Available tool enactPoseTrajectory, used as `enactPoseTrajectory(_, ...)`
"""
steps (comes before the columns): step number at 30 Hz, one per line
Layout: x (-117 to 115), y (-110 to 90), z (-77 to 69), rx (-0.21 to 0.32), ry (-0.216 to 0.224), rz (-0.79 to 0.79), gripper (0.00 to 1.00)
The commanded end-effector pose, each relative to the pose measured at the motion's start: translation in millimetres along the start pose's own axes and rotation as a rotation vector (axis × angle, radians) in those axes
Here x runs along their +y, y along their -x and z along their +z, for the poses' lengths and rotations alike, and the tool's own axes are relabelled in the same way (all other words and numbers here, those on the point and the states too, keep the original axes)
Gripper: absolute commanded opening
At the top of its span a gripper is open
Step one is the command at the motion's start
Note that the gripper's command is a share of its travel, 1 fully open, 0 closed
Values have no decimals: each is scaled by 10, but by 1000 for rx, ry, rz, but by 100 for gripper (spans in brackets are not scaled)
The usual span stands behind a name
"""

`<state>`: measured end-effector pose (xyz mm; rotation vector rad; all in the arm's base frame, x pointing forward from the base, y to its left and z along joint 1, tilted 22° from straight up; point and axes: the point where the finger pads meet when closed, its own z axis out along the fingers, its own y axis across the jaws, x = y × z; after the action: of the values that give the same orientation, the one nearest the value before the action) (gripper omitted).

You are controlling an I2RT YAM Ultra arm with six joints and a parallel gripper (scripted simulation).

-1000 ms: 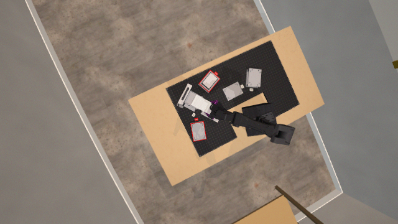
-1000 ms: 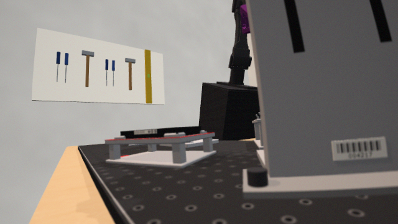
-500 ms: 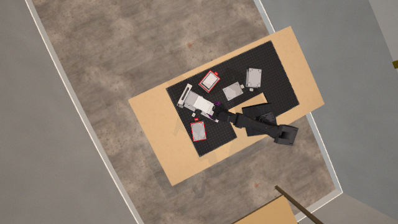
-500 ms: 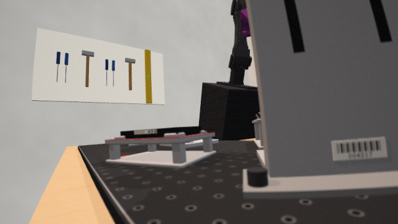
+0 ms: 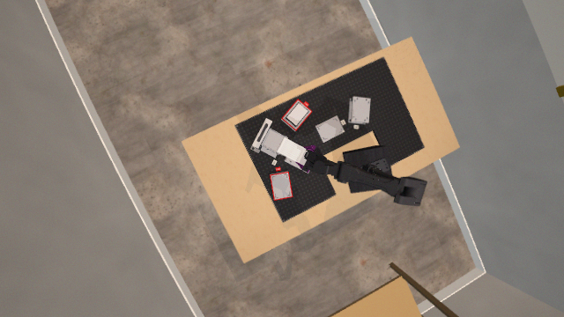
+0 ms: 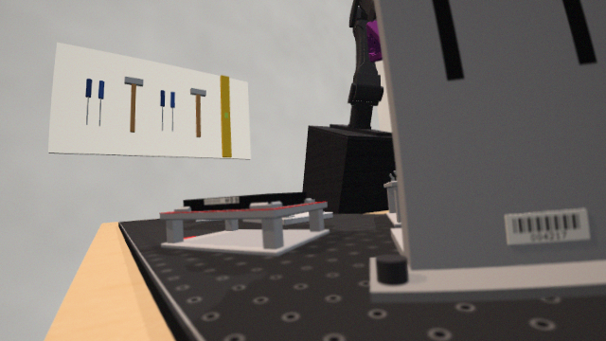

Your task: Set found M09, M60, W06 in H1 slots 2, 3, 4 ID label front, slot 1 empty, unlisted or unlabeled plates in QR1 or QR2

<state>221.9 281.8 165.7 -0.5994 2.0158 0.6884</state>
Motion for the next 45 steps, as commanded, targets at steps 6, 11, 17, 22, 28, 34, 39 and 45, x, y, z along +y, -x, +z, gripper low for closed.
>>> enactPoseTrajectory(6,-8,-18,-66,-5,-6,2,86)
enactPoseTrajectory(11,-8,-65,-113,-5,-6,2,86)
enactPoseTrajectory(17,-7,-121,-171,-5,-6,2,86)
enactPoseTrajectory(22,-7,-149,-199,-5,-6,2,86)
enactPoseTrajectory(28,-6,-205,-256,-5,-6,2,86)
enactPoseTrajectory(34,-6,-261,-314,-4,-6,2,86)
enactPoseTrajectory(39,-6,-293,-337,-4,-6,2,86)
enactPoseTrajectory(45,-5,-362,-380,-4,-6,3,86)
